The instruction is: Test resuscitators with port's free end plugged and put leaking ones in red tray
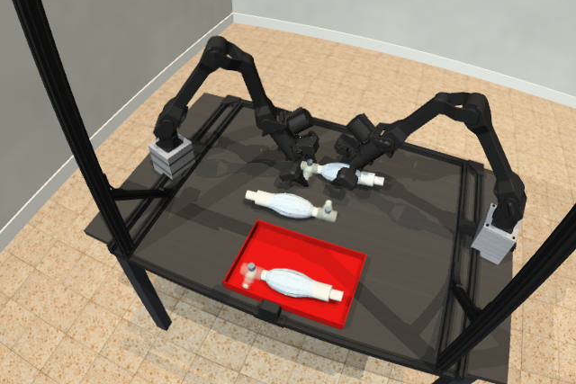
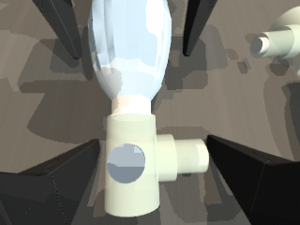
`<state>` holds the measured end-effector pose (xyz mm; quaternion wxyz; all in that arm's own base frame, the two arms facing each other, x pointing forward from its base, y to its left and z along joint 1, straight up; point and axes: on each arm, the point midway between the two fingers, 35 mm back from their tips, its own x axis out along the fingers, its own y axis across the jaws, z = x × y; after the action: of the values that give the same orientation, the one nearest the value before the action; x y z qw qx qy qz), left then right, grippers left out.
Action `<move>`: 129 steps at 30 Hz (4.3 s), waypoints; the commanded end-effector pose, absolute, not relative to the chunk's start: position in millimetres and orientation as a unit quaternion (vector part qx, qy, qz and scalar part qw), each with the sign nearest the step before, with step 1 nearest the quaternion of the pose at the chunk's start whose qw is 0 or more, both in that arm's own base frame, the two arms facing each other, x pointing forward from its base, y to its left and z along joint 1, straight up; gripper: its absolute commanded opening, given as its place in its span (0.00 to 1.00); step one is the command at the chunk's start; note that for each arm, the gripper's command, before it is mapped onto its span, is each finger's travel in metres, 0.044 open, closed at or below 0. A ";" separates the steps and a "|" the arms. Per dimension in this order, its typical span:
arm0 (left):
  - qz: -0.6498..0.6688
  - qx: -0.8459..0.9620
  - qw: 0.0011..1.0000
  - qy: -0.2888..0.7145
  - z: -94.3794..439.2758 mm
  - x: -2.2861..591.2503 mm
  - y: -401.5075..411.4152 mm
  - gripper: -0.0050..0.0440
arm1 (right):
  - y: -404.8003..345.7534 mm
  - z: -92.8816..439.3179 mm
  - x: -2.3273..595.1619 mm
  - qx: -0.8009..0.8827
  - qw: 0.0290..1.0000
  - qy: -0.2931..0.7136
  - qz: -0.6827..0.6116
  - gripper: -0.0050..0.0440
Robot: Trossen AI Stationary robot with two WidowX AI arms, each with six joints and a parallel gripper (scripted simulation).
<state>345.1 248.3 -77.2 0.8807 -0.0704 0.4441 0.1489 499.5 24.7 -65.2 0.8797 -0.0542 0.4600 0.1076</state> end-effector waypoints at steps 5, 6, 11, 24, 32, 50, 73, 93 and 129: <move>0.150 -0.071 0.881 0.444 -77.2 345.3 248.4 1.00 | 24.9 -65.6 499.3 -0.054 0.880 0.460 0.107 1.00; 0.150 -0.071 0.881 0.444 -77.2 345.3 248.4 1.00 | 24.9 -65.6 499.3 -0.054 0.880 0.460 0.107 1.00; 0.150 -0.071 0.881 0.444 -77.2 345.3 248.4 1.00 | 24.9 -65.6 499.3 -0.054 0.880 0.460 0.107 1.00; 0.149 -0.070 0.881 0.443 13.2 345.7 248.5 1.00 | 25.0 -65.9 499.1 -0.054 0.879 0.461 0.107 1.00; 0.149 -0.070 0.881 0.443 13.2 345.7 248.5 1.00 | 25.0 -65.9 499.1 -0.054 0.879 0.461 0.107 1.00; 0.195 0.022 0.940 0.279 173.4 317.4 224.9 1.00 | 25.4 -66.1 498.7 -0.054 0.879 0.461 0.108 1.00; 0.205 0.043 0.926 0.313 183.1 233.1 211.8 1.00 | 25.5 -65.6 498.9 -0.055 0.879 0.461 0.108 1.00; 0.153 -0.067 0.881 0.442 112.6 187.8 218.1 1.00 | 25.6 -65.8 498.9 -0.054 0.879 0.461 0.108 1.00; 0.149 -0.074 0.879 0.447 107.7 185.1 215.3 1.00 | 25.9 -66.0 498.9 -0.054 0.879 0.460 0.109 1.00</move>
<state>185.0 215.3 107.4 0.8785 -0.0740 0.4475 0.1500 498.7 25.2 -66.1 0.8791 -0.0542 0.4611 0.1082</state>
